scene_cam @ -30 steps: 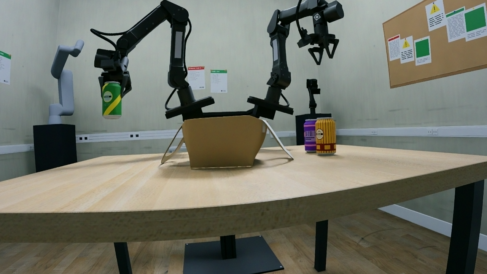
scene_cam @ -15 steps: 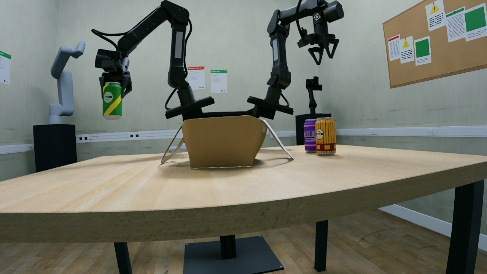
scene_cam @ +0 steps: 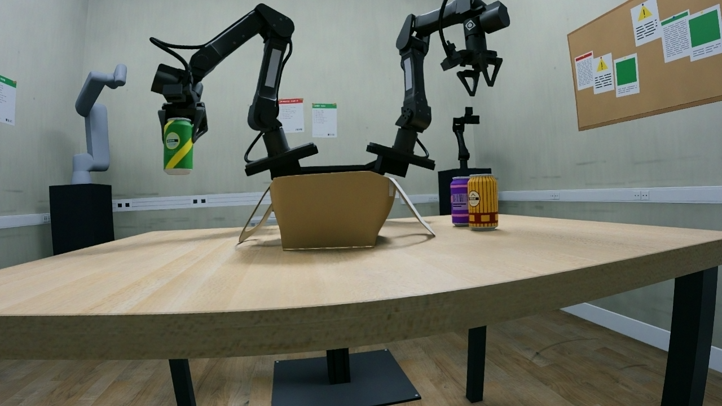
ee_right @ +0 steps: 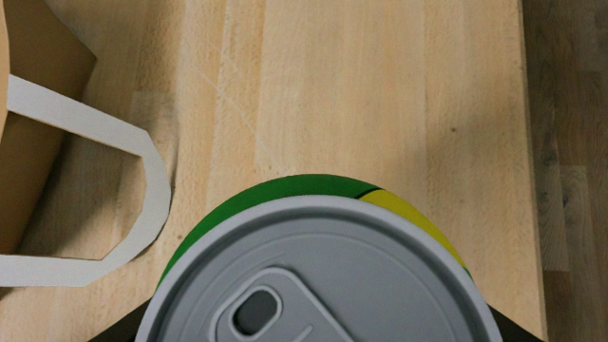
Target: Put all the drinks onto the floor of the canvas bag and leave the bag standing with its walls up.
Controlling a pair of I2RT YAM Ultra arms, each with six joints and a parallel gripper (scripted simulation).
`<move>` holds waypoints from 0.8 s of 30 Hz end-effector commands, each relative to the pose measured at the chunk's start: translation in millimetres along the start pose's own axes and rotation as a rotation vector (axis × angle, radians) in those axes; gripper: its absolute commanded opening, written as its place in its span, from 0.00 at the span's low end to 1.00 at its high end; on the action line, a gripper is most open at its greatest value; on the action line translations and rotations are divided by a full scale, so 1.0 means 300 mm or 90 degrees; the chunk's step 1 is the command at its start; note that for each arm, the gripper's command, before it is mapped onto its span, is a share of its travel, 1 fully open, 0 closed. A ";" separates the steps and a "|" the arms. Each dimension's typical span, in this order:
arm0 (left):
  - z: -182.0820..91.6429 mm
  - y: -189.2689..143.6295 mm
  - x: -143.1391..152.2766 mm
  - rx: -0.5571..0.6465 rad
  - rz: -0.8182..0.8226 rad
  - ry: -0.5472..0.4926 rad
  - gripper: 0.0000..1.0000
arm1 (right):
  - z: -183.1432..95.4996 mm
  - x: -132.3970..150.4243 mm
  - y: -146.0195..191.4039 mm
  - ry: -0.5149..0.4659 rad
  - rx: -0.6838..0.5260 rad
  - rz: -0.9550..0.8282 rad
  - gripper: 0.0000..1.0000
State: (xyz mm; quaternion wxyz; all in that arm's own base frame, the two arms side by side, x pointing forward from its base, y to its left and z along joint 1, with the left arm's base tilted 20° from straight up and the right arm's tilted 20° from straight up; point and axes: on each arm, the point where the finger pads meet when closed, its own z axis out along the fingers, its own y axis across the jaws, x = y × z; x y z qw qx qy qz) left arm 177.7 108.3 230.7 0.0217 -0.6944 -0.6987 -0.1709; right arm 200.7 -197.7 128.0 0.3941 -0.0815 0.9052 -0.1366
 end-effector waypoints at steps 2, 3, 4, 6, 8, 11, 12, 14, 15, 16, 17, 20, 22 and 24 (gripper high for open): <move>-0.023 -0.004 -0.016 -0.018 0.000 -0.007 1.00 | -0.004 -0.074 0.014 -0.034 0.025 -0.009 0.70; -0.023 -0.004 -0.016 -0.018 0.000 -0.007 1.00 | -0.003 -0.081 0.019 -0.035 0.027 -0.010 0.70; -0.023 -0.004 -0.016 -0.018 0.000 -0.007 1.00 | -0.001 -0.088 0.025 -0.036 0.029 -0.011 0.70; -0.023 -0.004 -0.016 -0.018 0.000 -0.007 1.00 | 0.005 -0.095 0.040 -0.037 0.032 -0.011 0.70; -0.023 -0.004 -0.016 -0.018 0.000 -0.007 1.00 | 0.011 -0.102 0.055 -0.036 0.033 -0.010 0.70; -0.023 -0.004 -0.016 -0.018 0.000 -0.007 1.00 | 0.021 -0.112 0.081 -0.035 0.034 -0.008 0.70; -0.023 -0.004 -0.016 -0.018 0.000 -0.007 1.00 | 0.014 -0.135 0.086 -0.050 0.023 -0.030 0.70; -0.023 -0.004 -0.016 -0.018 0.000 -0.007 1.00 | 0.014 -0.135 0.086 -0.050 0.023 -0.030 0.70; -0.023 -0.004 -0.016 -0.018 0.000 -0.007 1.00 | 0.029 -0.115 0.100 -0.034 0.033 -0.007 0.70; -0.023 -0.004 -0.016 -0.018 0.000 -0.007 1.00 | 0.033 -0.118 0.109 -0.032 0.033 -0.006 0.70; -0.023 -0.004 -0.016 -0.018 0.000 -0.007 1.00 | 0.036 -0.123 0.122 -0.034 0.030 -0.005 0.70; -0.023 -0.004 -0.016 -0.018 0.000 -0.007 1.00 | 0.039 -0.151 0.140 -0.040 0.033 -0.008 0.70; -0.023 -0.004 -0.016 -0.018 0.000 -0.007 1.00 | 0.018 -0.193 0.122 -0.064 0.028 -0.035 0.70; -0.023 -0.004 -0.016 -0.018 0.000 -0.007 1.00 | 0.012 -0.190 0.105 -0.066 0.035 -0.033 0.70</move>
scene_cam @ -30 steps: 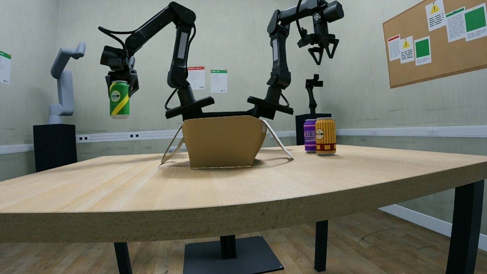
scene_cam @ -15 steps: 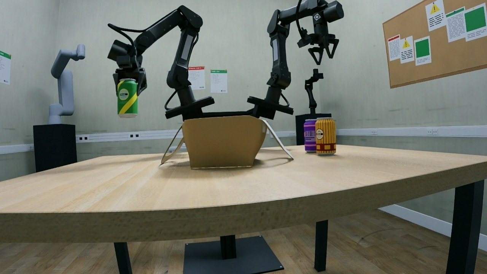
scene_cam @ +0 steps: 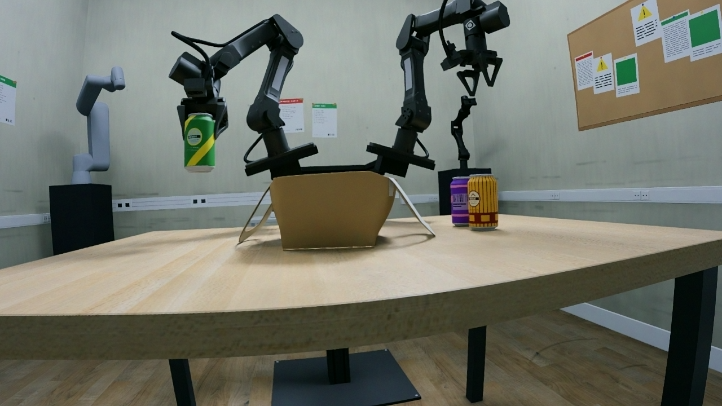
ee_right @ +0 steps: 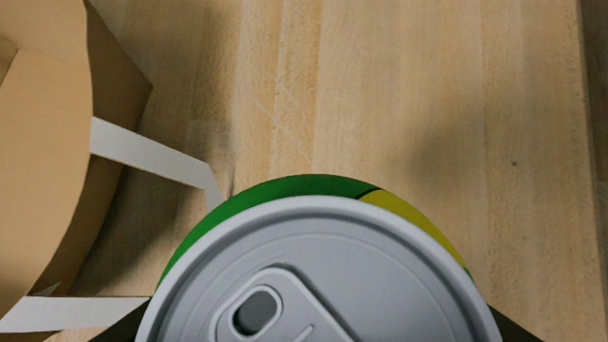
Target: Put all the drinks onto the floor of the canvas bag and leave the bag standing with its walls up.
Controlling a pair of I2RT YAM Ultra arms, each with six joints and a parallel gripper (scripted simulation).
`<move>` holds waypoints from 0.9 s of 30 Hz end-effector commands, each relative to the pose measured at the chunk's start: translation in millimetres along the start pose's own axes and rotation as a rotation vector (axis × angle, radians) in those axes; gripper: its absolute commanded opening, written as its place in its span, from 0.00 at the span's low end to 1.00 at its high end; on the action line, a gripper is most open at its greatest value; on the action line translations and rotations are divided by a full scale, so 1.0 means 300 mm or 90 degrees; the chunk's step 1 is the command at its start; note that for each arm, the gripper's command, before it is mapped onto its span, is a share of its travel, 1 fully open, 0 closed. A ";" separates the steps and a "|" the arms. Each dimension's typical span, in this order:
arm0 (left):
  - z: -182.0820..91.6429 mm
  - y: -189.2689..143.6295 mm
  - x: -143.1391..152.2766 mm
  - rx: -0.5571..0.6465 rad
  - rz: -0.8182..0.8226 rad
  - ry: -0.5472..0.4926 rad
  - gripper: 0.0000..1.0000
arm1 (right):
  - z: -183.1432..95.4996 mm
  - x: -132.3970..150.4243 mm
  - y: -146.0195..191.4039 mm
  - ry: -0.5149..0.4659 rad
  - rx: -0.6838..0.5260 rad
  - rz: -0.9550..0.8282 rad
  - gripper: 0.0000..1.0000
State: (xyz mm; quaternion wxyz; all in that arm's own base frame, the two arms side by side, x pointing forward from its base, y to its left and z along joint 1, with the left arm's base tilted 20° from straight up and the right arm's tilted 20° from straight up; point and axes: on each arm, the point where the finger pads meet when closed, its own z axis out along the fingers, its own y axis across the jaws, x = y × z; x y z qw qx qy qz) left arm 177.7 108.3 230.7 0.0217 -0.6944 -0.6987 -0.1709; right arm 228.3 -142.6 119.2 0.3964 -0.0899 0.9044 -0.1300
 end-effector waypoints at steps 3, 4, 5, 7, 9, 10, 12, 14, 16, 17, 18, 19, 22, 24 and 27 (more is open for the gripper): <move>-0.023 -0.004 -0.016 -0.018 0.000 -0.007 1.00 | -0.035 -0.104 -0.069 -0.061 0.042 -0.029 0.70; -0.023 -0.004 -0.016 -0.018 0.000 -0.007 1.00 | -0.026 -0.102 -0.062 -0.058 0.034 -0.029 0.70; -0.023 -0.004 -0.016 -0.018 0.000 -0.007 1.00 | -0.027 -0.101 -0.061 -0.058 0.033 -0.028 0.70; -0.023 -0.004 -0.016 -0.018 0.000 -0.007 1.00 | -0.027 -0.101 -0.061 -0.058 0.033 -0.028 0.70; -0.023 -0.004 -0.016 -0.018 0.000 -0.007 1.00 | -0.022 -0.086 -0.072 -0.052 0.036 -0.020 0.70; -0.023 -0.004 -0.016 -0.018 0.000 -0.007 1.00 | -0.026 -0.083 -0.078 -0.051 0.041 -0.018 0.70; -0.023 -0.004 -0.016 -0.018 0.000 -0.007 1.00 | -0.034 -0.106 -0.066 -0.062 0.040 -0.032 0.70; -0.023 -0.004 -0.016 -0.018 0.000 -0.007 1.00 | 0.001 -0.046 -0.024 -0.029 0.040 0.001 0.70; -0.023 -0.004 -0.016 -0.018 0.000 -0.007 1.00 | 0.000 -0.072 -0.015 -0.036 0.042 -0.001 0.70; -0.023 -0.004 -0.016 -0.018 0.000 -0.007 1.00 | 0.002 -0.078 -0.006 -0.037 0.042 -0.001 0.70; -0.023 -0.004 -0.016 -0.018 0.000 -0.007 1.00 | 0.004 -0.086 0.002 -0.039 0.044 -0.002 0.70; -0.023 -0.004 -0.016 -0.018 0.000 -0.007 1.00 | 0.007 -0.092 0.009 -0.040 0.046 -0.002 0.70; -0.023 -0.004 -0.016 -0.018 0.000 -0.007 1.00 | 0.005 -0.127 0.035 -0.058 0.031 -0.025 0.70; -0.023 -0.004 -0.016 -0.018 0.000 -0.007 1.00 | 0.005 -0.127 0.035 -0.058 0.031 -0.025 0.70; -0.023 -0.004 -0.016 -0.018 0.000 -0.007 1.00 | 0.028 -0.110 0.064 -0.037 0.047 0.003 0.70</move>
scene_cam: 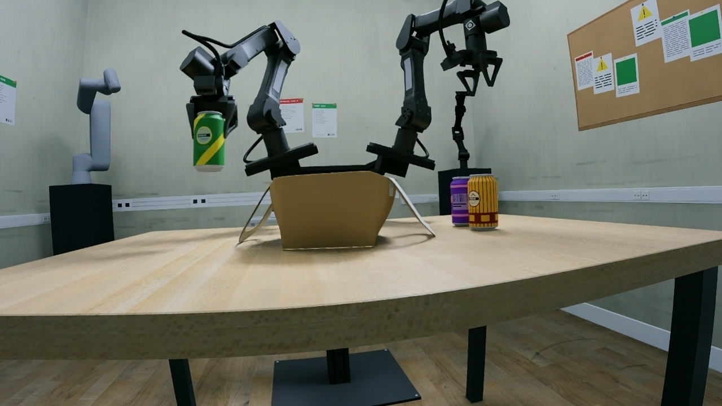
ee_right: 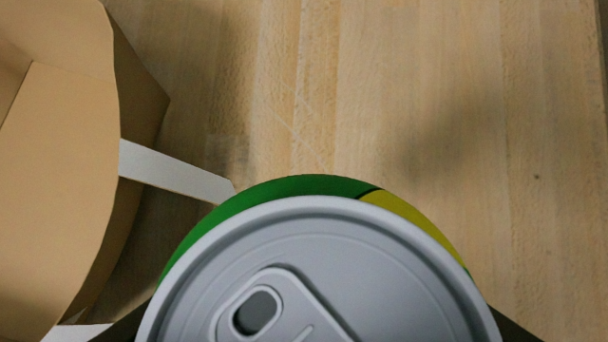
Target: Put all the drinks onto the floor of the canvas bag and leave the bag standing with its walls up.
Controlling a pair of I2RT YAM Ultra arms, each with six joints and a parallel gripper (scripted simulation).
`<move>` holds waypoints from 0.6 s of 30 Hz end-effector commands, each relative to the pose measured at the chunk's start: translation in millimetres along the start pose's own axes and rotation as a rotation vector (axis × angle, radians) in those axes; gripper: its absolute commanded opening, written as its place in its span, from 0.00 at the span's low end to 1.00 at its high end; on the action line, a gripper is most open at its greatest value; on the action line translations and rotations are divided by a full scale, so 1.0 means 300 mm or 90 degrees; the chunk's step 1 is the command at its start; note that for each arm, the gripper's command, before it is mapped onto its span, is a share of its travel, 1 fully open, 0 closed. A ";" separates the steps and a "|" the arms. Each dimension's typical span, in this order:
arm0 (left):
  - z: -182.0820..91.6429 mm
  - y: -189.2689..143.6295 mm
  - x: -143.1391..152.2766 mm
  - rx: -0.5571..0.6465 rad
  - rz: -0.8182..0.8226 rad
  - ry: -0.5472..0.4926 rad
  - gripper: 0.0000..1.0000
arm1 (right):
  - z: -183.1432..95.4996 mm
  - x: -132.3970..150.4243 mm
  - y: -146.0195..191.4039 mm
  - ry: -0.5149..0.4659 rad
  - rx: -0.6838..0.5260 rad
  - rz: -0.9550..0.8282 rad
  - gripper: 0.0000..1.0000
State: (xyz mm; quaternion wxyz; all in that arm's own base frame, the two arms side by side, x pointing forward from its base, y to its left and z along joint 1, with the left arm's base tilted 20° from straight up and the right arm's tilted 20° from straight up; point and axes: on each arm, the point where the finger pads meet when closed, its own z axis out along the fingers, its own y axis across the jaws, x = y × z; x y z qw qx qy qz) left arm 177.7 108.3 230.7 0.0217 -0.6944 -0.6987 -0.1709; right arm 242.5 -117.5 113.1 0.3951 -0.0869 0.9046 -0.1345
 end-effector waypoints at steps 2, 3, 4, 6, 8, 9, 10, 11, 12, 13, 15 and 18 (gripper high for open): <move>-0.023 -0.004 -0.016 -0.018 0.000 -0.007 1.00 | -0.007 -0.096 -0.006 -0.048 0.043 0.001 0.70; -0.023 -0.004 -0.016 -0.018 0.000 -0.007 1.00 | -0.005 -0.104 0.002 -0.050 0.043 0.001 0.70; -0.023 -0.004 -0.016 -0.018 0.000 -0.007 1.00 | -0.001 -0.108 0.011 -0.051 0.044 0.002 0.70; -0.023 -0.004 -0.016 -0.018 0.000 -0.007 1.00 | 0.005 -0.119 0.026 -0.053 0.046 0.004 0.70; -0.023 -0.004 -0.016 -0.018 0.000 -0.007 1.00 | 0.015 -0.120 0.048 -0.051 0.044 0.007 0.70; -0.023 -0.004 -0.016 -0.018 0.000 -0.007 1.00 | 0.013 -0.137 0.051 -0.056 0.047 0.006 0.70; -0.023 -0.004 -0.016 -0.018 0.000 -0.007 1.00 | 0.031 -0.124 0.068 -0.043 0.039 0.009 0.70; -0.023 -0.004 -0.016 -0.018 0.000 -0.007 1.00 | 0.033 -0.131 0.076 -0.045 0.039 0.010 0.70; -0.023 -0.004 -0.016 -0.018 0.000 -0.007 1.00 | 0.023 -0.158 0.087 -0.059 0.020 -0.012 0.70; -0.023 -0.004 -0.016 -0.018 0.000 -0.007 1.00 | 0.023 -0.158 0.087 -0.059 0.020 -0.012 0.70; -0.023 -0.004 -0.016 -0.018 0.000 -0.007 1.00 | 0.039 -0.138 0.091 -0.046 0.041 0.013 0.70; -0.023 -0.004 -0.016 -0.018 0.000 -0.007 1.00 | 0.038 -0.182 0.109 -0.059 0.043 0.014 0.70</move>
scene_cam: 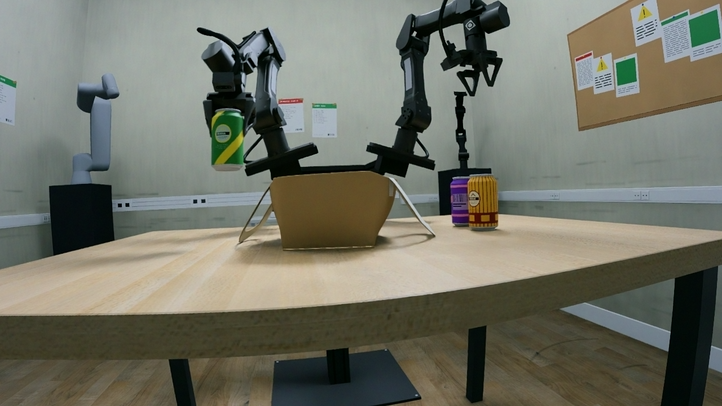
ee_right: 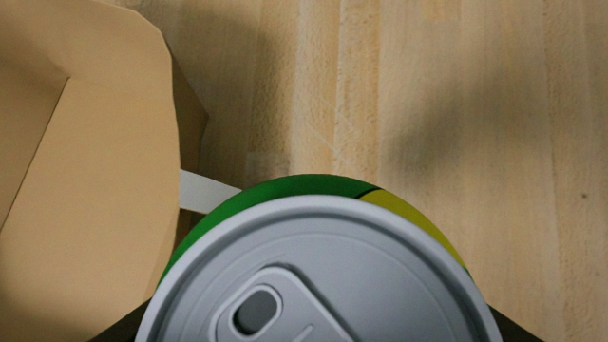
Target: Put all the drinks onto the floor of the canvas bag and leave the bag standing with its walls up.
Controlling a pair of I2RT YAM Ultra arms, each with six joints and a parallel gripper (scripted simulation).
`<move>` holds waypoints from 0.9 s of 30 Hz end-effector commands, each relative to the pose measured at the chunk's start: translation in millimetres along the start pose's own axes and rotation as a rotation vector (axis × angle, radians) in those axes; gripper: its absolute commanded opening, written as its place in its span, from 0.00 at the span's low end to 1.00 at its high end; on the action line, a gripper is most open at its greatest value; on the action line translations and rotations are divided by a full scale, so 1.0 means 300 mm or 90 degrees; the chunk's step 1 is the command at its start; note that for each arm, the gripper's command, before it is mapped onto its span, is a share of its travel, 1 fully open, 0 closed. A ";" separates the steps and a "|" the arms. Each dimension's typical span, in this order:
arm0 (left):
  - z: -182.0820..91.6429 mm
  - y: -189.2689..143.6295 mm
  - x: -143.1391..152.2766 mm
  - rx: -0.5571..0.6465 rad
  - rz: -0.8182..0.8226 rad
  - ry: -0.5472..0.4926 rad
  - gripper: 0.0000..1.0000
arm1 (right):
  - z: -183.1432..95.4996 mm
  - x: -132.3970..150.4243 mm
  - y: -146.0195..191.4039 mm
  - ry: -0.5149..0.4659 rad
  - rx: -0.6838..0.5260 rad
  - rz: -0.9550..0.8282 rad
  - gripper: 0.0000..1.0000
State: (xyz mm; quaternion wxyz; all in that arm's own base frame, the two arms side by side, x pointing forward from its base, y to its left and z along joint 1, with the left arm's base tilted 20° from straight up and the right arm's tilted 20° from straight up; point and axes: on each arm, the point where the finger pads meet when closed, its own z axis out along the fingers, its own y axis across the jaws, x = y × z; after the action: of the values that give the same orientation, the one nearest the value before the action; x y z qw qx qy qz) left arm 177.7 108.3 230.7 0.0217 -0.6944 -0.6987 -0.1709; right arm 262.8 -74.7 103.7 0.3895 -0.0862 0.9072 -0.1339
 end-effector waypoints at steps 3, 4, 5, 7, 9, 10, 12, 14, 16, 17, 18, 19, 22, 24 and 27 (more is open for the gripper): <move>-0.023 -0.004 -0.016 -0.018 0.000 -0.006 1.00 | 0.013 -0.106 0.010 -0.058 0.037 0.016 0.70; -0.023 -0.004 -0.016 -0.018 0.000 -0.006 1.00 | 0.012 -0.122 0.015 -0.063 0.038 0.017 0.70; -0.023 -0.004 -0.016 -0.018 0.000 -0.006 1.00 | 0.014 -0.129 0.023 -0.064 0.038 0.019 0.70; -0.023 -0.004 -0.016 -0.018 0.000 -0.006 1.00 | 0.014 -0.114 0.035 -0.062 0.015 -0.002 0.70; -0.023 -0.004 -0.016 -0.018 0.000 -0.006 1.00 | -0.007 -0.145 0.005 -0.080 0.026 0.004 0.70; -0.023 -0.004 -0.016 -0.018 0.000 -0.006 1.00 | -0.015 -0.162 -0.001 -0.089 0.028 0.003 0.70; -0.023 -0.004 -0.016 -0.018 0.000 -0.006 1.00 | -0.014 -0.160 0.001 -0.087 0.032 0.003 0.70; -0.023 -0.004 -0.016 -0.018 0.000 -0.006 1.00 | 0.005 -0.131 0.025 -0.073 0.013 0.007 0.70; -0.023 -0.004 -0.016 -0.018 0.000 -0.006 1.00 | 0.004 -0.135 0.018 -0.073 0.017 0.007 0.70; -0.023 -0.004 -0.016 -0.018 0.000 -0.006 1.00 | 0.015 -0.136 0.027 -0.065 0.036 0.019 0.70; -0.023 -0.004 -0.016 -0.018 0.000 -0.006 1.00 | 0.015 -0.147 0.032 -0.070 0.038 0.020 0.70; -0.023 -0.004 -0.016 -0.018 0.000 -0.006 1.00 | 0.016 -0.160 0.043 -0.074 0.036 0.020 0.70; -0.023 -0.004 -0.016 -0.018 0.000 -0.006 1.00 | 0.018 -0.197 0.067 -0.084 0.036 0.022 0.70; -0.023 -0.004 -0.016 -0.018 0.000 -0.006 1.00 | 0.026 -0.207 0.086 -0.085 0.035 0.024 0.70; -0.023 -0.004 -0.016 -0.018 0.000 -0.006 1.00 | 0.036 -0.223 0.114 -0.085 0.034 0.027 0.70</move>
State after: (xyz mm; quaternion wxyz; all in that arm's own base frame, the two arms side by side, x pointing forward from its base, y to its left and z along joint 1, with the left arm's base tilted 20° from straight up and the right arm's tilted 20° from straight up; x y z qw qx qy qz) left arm 177.7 108.3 230.7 0.0217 -0.6944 -0.6987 -0.1709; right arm 284.1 -30.5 95.2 0.3904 -0.0903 0.9067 -0.1314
